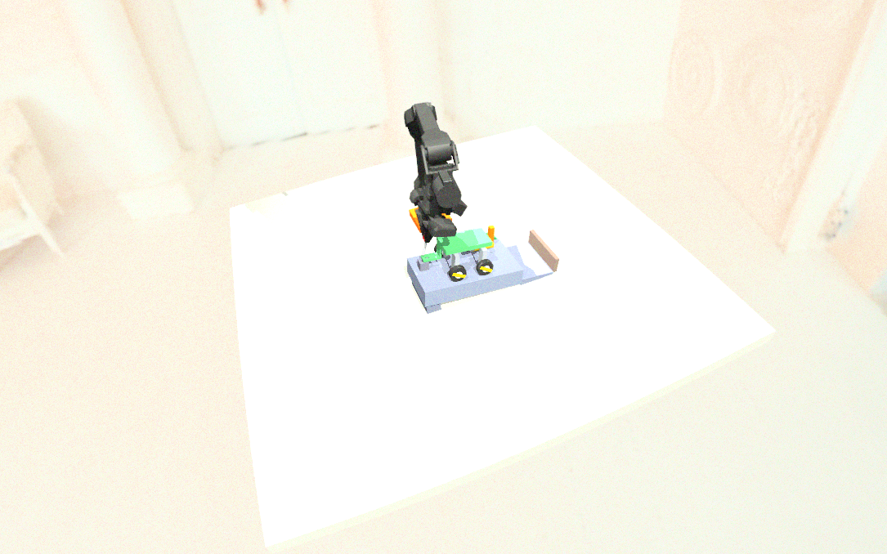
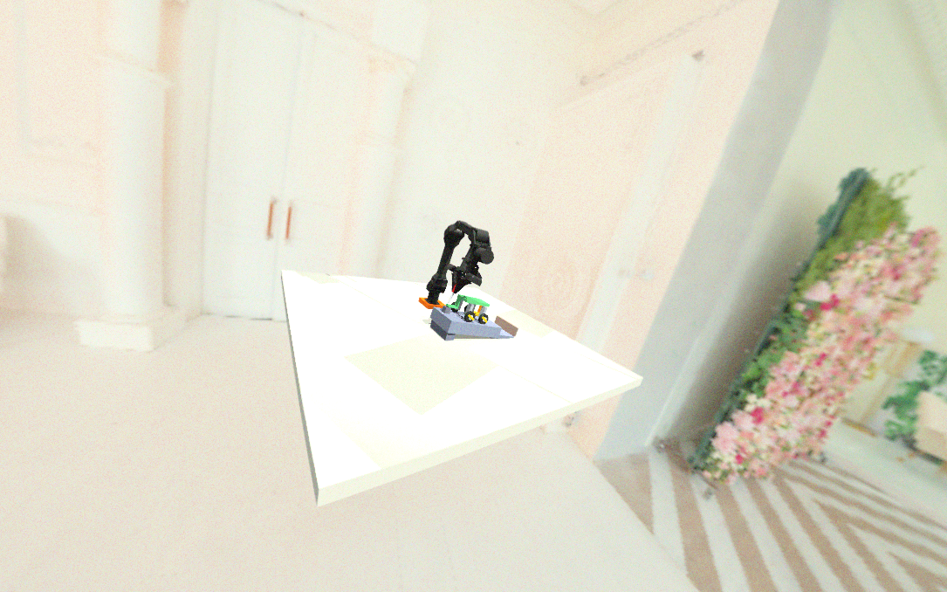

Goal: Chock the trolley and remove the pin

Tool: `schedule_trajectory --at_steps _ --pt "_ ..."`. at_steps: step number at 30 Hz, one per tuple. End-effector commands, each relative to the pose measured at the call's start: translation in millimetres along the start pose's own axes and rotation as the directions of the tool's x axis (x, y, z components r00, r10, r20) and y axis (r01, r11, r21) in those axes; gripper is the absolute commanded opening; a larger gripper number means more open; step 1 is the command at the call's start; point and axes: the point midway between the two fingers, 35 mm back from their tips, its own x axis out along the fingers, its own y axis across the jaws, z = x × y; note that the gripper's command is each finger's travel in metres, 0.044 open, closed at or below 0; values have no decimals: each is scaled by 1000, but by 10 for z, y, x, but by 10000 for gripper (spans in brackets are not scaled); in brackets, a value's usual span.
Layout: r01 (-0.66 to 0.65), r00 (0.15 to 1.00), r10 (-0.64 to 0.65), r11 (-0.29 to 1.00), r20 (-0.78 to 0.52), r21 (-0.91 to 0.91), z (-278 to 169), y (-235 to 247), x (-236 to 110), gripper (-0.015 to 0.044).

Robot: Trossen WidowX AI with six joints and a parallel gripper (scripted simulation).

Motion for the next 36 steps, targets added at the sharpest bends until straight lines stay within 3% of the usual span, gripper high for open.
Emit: schedule_trajectory --at_steps 1,19,36 --pt "5 1000 -5 1000 -6 0 -45 -8 -18 0" --pt "5 1000 -5 1000 -9 0 -316 8 15 0" --pt "0 1000 0 1000 -9 -1 -322 594 44 0"
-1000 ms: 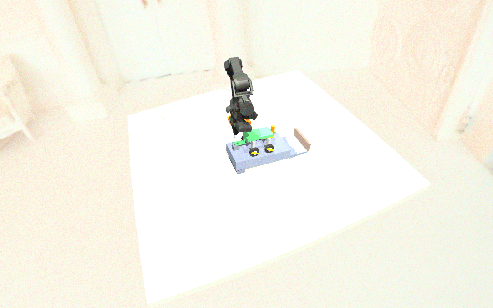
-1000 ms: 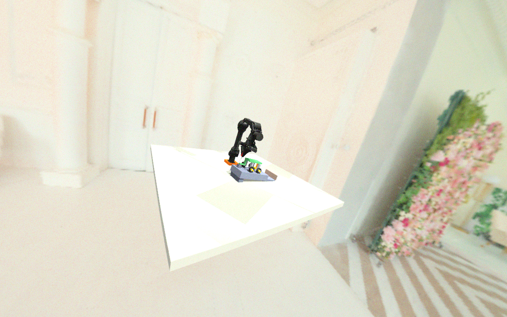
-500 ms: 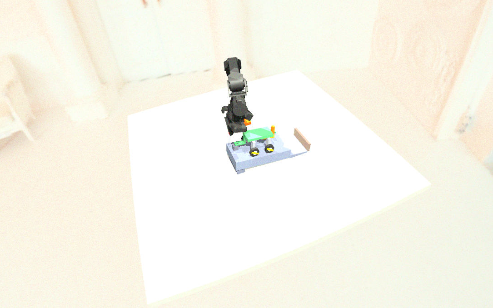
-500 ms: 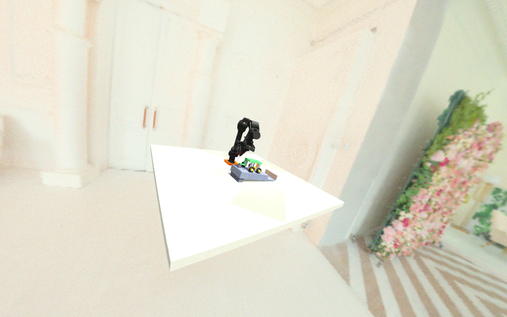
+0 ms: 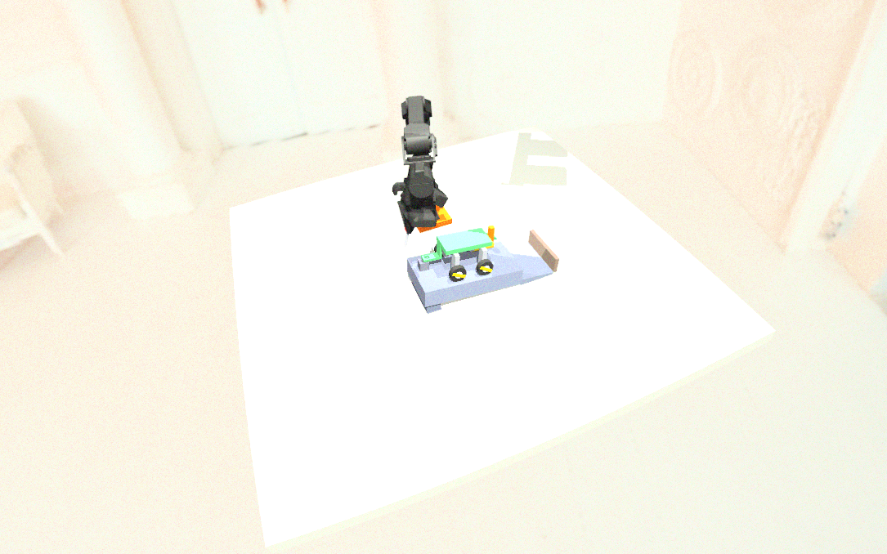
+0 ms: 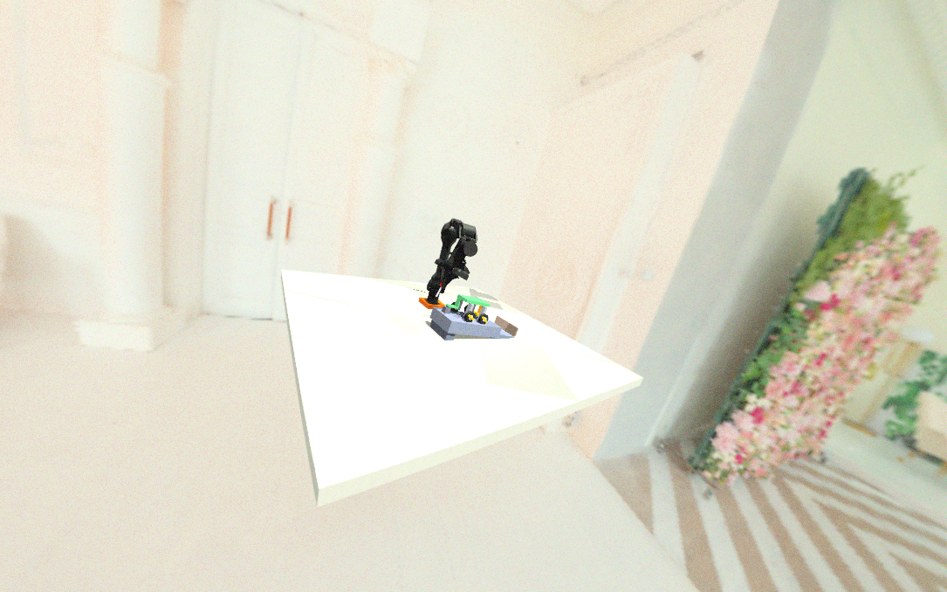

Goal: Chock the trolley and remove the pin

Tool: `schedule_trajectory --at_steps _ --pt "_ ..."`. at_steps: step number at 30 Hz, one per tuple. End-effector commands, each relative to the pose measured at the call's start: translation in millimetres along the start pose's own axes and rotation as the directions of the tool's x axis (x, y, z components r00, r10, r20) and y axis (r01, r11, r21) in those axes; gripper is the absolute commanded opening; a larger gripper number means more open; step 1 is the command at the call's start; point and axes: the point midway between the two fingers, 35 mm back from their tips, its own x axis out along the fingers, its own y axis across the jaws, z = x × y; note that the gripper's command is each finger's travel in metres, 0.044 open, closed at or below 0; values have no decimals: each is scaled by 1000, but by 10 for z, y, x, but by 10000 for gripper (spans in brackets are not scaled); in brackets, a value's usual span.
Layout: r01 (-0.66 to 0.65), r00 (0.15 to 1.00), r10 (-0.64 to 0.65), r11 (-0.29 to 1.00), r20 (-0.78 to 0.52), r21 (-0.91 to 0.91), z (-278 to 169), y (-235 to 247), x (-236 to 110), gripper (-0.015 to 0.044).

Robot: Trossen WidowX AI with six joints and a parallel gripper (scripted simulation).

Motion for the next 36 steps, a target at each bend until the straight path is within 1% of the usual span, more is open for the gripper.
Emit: schedule_trajectory --at_steps 1,7,13,36 --pt "2 1000 -2 1000 2 -2 1 137 5 0" --pt "0 1000 0 1000 2 -3 2 336 13 0" --pt "0 1000 0 1000 3 -3 46 337 6 0" --pt "1 1000 -1 1000 10 -2 873 296 -106 0"
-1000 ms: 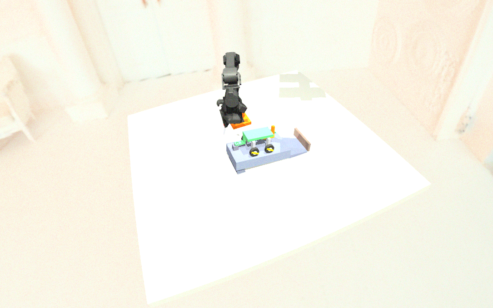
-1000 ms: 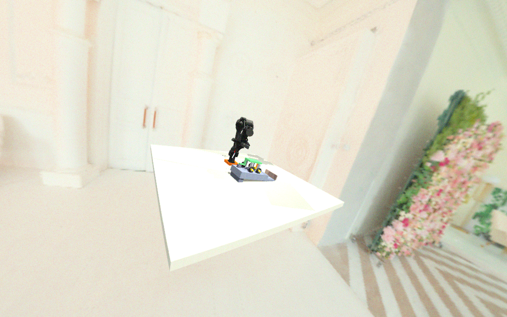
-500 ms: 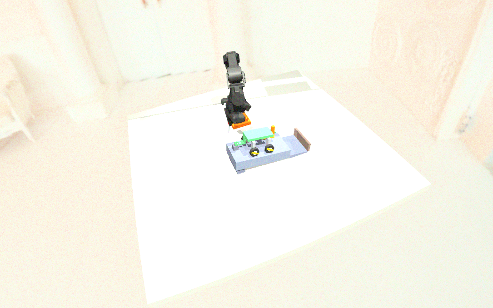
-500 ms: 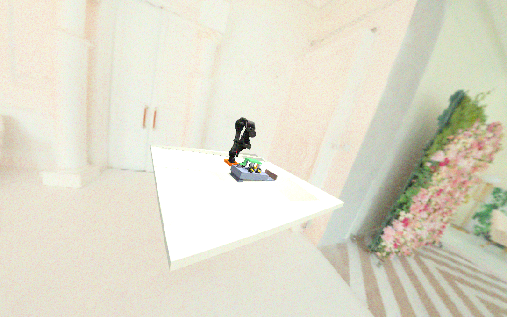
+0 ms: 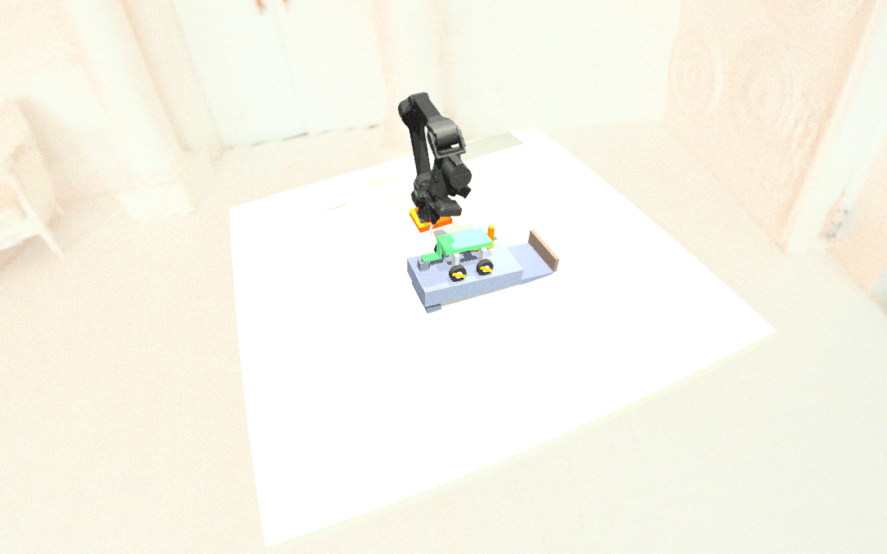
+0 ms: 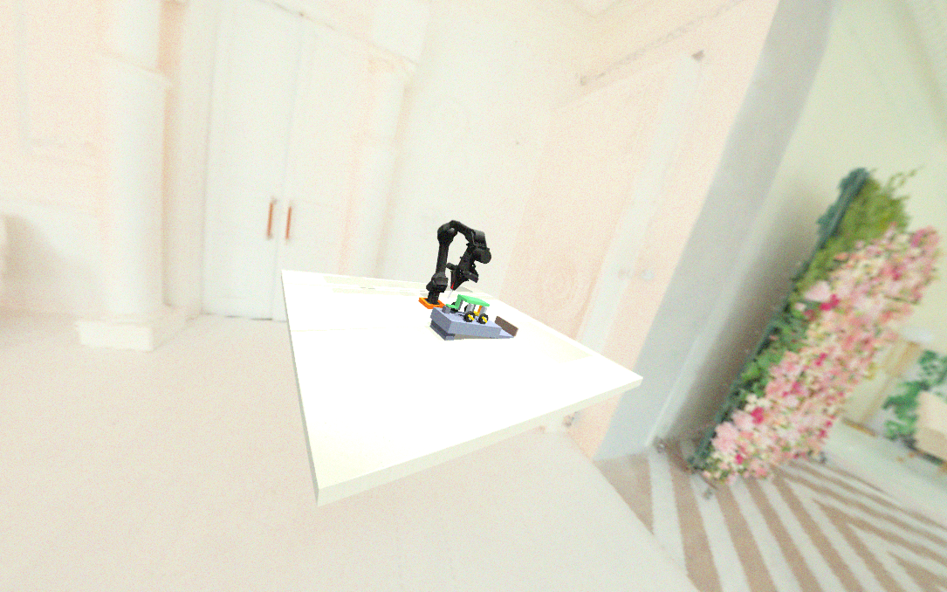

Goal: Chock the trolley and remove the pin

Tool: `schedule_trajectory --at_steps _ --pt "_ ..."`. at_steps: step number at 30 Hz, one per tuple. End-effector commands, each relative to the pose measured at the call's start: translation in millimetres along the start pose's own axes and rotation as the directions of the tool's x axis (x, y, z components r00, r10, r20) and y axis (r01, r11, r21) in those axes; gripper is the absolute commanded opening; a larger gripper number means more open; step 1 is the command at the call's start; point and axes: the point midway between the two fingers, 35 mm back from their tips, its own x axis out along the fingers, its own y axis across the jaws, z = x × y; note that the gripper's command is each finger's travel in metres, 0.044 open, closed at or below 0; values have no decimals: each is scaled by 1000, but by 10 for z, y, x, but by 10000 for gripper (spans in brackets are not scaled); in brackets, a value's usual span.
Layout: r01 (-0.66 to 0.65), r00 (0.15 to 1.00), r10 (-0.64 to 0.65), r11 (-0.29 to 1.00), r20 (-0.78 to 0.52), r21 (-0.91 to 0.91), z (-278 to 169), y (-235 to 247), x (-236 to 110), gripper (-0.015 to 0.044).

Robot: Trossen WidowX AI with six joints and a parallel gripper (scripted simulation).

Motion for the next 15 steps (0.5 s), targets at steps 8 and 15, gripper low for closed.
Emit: schedule_trajectory --at_steps 8,15 --pt "-5 1000 5 1000 -2 1 383 7 -40 0" --pt "-5 1000 5 1000 0 1 637 10 -68 0"
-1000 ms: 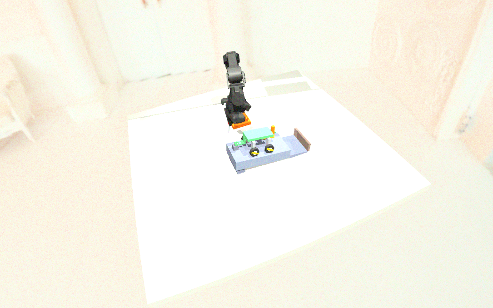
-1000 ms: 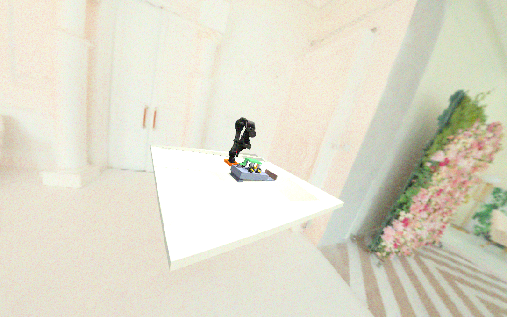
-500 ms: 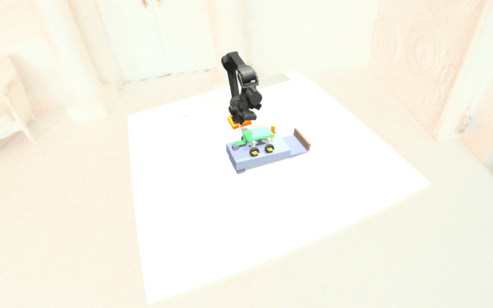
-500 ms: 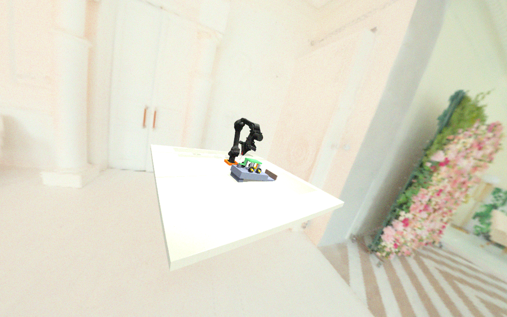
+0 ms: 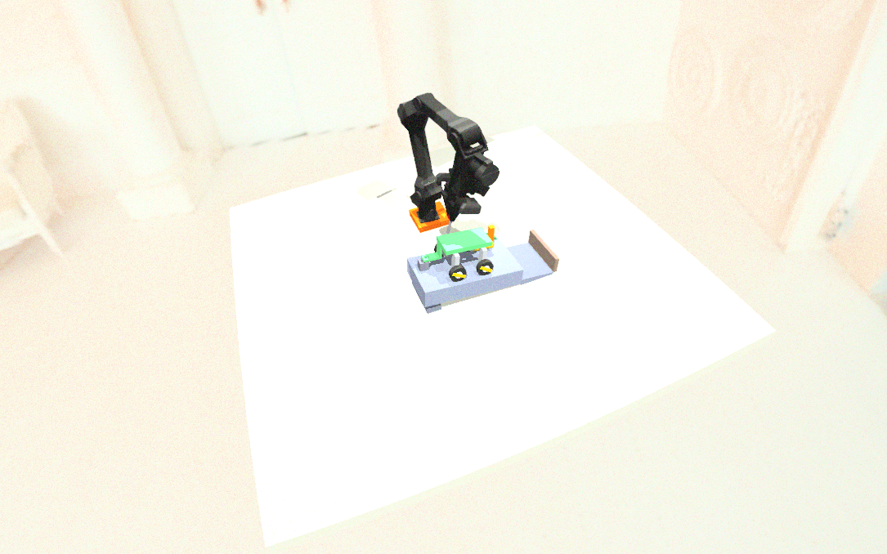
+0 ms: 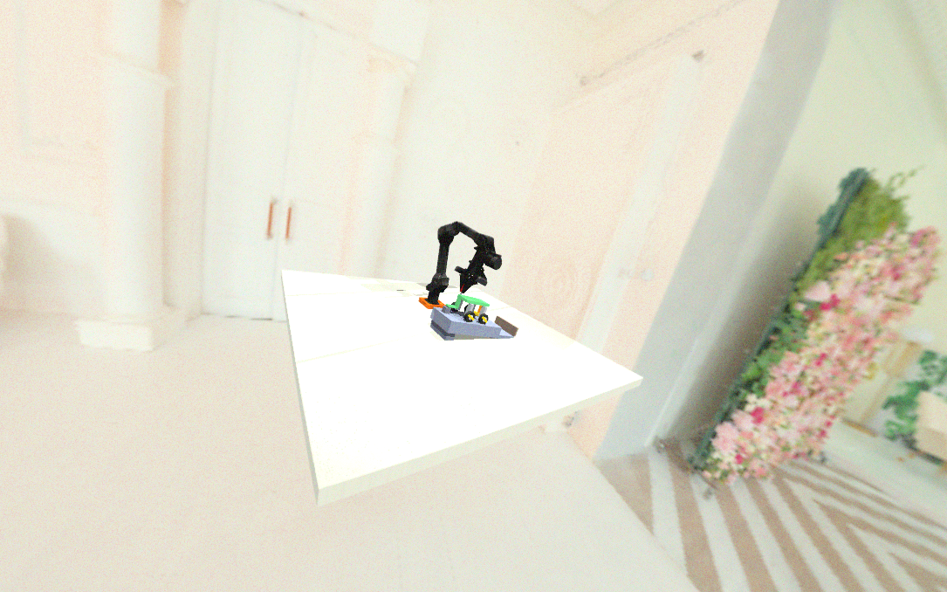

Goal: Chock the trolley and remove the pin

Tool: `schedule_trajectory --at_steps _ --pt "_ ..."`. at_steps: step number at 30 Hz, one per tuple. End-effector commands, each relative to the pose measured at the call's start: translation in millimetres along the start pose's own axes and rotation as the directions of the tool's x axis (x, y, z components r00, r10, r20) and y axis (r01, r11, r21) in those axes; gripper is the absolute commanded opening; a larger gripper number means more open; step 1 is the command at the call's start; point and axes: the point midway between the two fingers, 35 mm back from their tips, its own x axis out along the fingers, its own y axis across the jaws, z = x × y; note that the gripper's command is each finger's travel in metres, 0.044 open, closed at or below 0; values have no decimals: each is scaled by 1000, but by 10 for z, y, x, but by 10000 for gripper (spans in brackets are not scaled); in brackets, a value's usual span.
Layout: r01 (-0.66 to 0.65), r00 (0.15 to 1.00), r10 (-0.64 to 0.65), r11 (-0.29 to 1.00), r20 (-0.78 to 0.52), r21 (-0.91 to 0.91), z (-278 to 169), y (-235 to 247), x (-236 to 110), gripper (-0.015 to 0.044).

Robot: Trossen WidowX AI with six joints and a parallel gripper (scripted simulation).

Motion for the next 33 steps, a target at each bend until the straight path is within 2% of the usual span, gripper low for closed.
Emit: schedule_trajectory --at_steps 1,20,26,33 --pt "-1 1000 1 1000 -2 2 132 8 -17 0" --pt "-2 1000 2 1000 4 2 863 52 -100 0" --pt "-1 1000 1 1000 5 -3 907 56 -108 0" --pt "19 999 -12 982 40 -186 894 62 -105 0"
